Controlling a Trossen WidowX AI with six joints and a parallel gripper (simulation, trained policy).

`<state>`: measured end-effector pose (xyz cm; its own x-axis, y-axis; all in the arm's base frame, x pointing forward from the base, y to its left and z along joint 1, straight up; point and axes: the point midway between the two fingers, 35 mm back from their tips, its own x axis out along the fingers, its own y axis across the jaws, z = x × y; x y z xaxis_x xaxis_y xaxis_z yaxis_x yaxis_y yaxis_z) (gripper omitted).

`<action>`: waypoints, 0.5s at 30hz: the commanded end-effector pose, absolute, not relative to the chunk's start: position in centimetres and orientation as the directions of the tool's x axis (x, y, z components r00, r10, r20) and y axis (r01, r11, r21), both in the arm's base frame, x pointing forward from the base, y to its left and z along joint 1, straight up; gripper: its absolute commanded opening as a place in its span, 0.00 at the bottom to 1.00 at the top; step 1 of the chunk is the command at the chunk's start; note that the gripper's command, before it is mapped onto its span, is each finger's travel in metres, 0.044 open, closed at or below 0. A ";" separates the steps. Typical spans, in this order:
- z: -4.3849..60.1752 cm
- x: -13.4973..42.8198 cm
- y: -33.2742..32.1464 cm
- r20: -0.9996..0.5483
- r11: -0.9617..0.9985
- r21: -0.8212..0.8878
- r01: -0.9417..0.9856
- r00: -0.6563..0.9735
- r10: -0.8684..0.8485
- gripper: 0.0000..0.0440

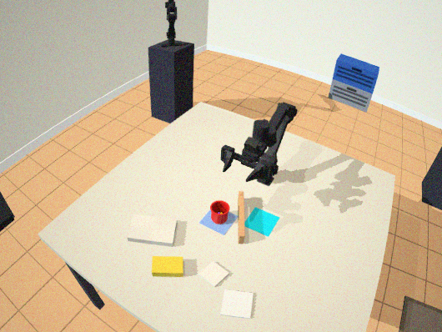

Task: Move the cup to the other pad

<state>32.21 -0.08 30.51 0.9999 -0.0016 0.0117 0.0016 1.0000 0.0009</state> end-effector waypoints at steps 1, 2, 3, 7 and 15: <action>30.5 32.2 -0.1 0.007 1.000 0.003 0.004 1.000 -0.004 0.85; 30.4 32.3 -0.1 0.000 1.000 0.004 0.007 1.000 -0.007 0.79; 30.3 32.3 -0.1 -0.008 1.000 0.006 0.009 1.000 -0.008 0.73; 29.8 32.4 0.2 -0.045 1.000 0.015 0.011 0.999 -0.011 0.49; 28.6 32.8 1.1 -0.148 0.999 0.035 0.001 0.989 0.004 0.11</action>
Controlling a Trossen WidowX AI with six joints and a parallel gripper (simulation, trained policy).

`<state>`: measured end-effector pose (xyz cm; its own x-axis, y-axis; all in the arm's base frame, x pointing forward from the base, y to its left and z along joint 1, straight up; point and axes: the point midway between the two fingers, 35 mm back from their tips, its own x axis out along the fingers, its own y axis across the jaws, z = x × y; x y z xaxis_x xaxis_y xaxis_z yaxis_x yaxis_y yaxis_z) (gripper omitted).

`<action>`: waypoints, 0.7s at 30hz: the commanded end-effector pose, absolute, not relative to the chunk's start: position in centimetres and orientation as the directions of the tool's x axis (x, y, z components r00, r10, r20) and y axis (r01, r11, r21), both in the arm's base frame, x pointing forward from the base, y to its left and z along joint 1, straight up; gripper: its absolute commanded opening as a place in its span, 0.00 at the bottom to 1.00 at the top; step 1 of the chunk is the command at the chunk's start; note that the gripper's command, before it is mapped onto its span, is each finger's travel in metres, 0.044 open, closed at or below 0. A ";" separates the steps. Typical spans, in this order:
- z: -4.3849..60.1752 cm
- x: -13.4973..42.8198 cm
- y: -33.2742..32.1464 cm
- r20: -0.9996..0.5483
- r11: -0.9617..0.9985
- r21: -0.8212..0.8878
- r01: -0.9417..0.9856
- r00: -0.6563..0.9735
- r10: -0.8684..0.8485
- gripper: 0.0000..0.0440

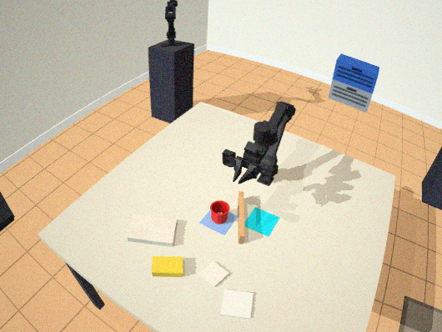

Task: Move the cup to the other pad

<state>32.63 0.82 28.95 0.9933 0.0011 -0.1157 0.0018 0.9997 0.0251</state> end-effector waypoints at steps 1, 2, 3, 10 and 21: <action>28.4 32.9 1.2 -0.161 0.999 0.039 -0.002 0.987 0.008 0.10; 28.3 33.0 1.4 -0.175 0.999 0.043 -0.005 0.985 0.013 0.10; 28.2 33.0 1.5 -0.189 0.999 0.047 -0.008 0.982 0.017 0.10; 27.4 33.5 2.6 -0.285 0.997 0.074 -0.023 0.958 0.044 0.15; 26.2 34.1 4.0 -0.433 0.994 0.106 -0.025 0.899 0.069 0.16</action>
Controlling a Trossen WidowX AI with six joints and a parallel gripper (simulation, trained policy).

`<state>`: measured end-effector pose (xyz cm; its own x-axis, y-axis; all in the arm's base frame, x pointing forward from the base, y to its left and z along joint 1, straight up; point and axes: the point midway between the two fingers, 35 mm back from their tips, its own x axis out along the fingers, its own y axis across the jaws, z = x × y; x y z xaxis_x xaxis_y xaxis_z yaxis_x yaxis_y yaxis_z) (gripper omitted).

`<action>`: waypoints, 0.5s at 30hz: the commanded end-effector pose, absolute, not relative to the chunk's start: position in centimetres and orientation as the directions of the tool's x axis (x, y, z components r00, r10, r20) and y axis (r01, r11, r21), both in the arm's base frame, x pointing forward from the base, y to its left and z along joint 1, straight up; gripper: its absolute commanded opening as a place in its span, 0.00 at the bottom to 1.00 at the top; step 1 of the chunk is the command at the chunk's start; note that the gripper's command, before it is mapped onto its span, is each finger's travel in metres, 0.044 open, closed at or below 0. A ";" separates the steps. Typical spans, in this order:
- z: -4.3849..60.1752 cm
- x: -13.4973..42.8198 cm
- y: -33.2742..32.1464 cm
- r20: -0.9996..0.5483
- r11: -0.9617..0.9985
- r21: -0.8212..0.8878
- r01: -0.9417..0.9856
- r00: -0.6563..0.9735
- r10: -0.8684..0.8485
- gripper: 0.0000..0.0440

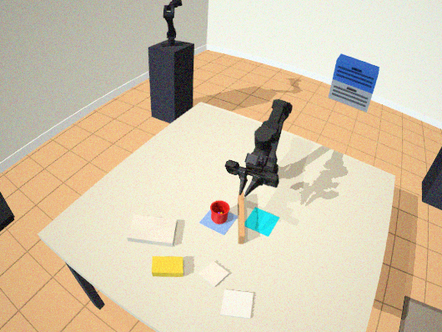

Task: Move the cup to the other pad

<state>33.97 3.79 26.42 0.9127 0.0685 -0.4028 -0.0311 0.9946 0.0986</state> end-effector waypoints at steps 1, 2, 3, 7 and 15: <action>26.1 34.2 4.1 -0.446 0.994 0.109 -0.024 0.892 0.070 0.16; 25.9 34.2 4.2 -0.459 0.994 0.111 -0.023 0.885 0.072 0.16; 25.8 34.3 4.3 -0.473 0.993 0.113 -0.022 0.878 0.073 0.16; 25.4 34.4 4.7 -0.525 0.993 0.119 -0.015 0.848 0.075 0.17; 24.4 34.5 5.3 -0.625 0.993 0.120 0.004 0.777 0.073 0.18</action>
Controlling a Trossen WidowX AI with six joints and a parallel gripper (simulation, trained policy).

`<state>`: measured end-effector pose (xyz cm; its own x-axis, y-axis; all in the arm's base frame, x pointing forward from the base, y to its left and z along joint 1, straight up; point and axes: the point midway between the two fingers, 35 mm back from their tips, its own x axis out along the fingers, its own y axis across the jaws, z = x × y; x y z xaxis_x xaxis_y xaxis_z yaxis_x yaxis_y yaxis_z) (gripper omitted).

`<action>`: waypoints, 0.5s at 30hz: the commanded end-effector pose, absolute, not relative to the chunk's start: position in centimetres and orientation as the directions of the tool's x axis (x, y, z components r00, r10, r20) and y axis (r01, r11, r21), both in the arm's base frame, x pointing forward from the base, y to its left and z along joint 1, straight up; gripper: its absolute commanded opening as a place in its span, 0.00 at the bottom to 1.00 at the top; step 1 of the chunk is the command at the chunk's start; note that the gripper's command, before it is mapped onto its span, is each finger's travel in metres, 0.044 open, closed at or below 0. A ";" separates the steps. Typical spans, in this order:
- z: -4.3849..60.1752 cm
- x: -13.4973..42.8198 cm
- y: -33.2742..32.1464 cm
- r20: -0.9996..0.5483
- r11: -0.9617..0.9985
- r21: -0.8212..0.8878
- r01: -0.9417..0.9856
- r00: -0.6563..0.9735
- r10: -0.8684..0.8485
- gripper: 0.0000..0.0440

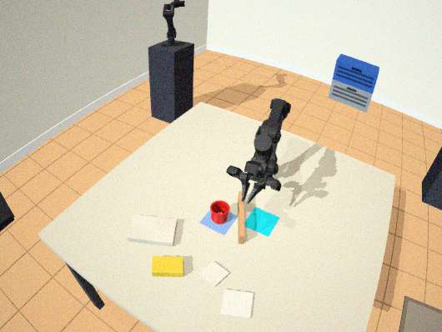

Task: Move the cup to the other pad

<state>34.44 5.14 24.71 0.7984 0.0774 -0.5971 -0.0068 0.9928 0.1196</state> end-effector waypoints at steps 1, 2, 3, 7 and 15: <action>24.3 34.5 5.3 -0.637 0.993 0.119 0.006 0.767 0.072 0.18; 24.2 34.5 5.4 -0.649 0.993 0.118 0.008 0.757 0.071 0.19; 24.0 34.5 5.4 -0.661 0.993 0.116 0.010 0.747 0.069 0.19; 23.5 34.5 5.5 -0.707 0.994 0.106 0.018 0.704 0.063 0.20; 22.3 34.4 5.5 -0.791 0.997 0.075 0.027 0.611 0.043 0.23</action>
